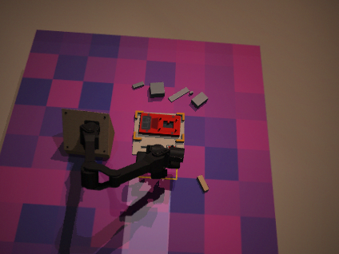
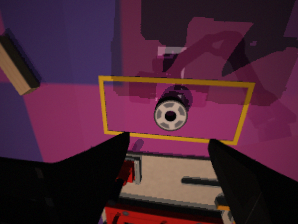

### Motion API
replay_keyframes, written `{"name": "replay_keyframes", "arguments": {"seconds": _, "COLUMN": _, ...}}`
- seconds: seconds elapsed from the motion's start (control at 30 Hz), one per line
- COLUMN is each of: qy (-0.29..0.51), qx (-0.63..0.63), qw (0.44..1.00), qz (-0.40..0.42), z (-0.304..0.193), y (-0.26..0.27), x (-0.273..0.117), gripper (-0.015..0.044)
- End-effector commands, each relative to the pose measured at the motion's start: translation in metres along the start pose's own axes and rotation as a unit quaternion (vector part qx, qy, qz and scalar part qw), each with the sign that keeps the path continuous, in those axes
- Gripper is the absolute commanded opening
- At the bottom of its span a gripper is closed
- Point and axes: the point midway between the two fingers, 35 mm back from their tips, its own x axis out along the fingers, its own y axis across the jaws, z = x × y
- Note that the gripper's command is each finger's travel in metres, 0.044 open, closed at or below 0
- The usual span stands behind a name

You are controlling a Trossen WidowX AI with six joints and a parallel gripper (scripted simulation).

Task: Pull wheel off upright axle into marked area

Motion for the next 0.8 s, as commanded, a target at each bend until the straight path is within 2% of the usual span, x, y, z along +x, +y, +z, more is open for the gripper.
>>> {"name": "replay_keyframes", "arguments": {"seconds": 0.0, "qy": 0.005, "qx": -0.006, "qw": 1.0, "qz": -0.006, "z": -0.016, "y": -0.026, "x": -0.018, "gripper": 0.0405}}
{"name": "replay_keyframes", "arguments": {"seconds": 0.07, "qy": 0.005, "qx": -0.005, "qw": 1.0, "qz": -0.008, "z": -0.027, "y": -0.051, "x": -0.034, "gripper": 0.044}}
{"name": "replay_keyframes", "arguments": {"seconds": 0.17, "qy": 0.0, "qx": -0.005, "qw": 1.0, "qz": -0.01, "z": -0.036, "y": -0.079, "x": -0.049, "gripper": 0.044}}
{"name": "replay_keyframes", "arguments": {"seconds": 0.77, "qy": -0.001, "qx": -0.004, "qw": 1.0, "qz": -0.01, "z": -0.036, "y": -0.081, "x": -0.05, "gripper": 0.044}}
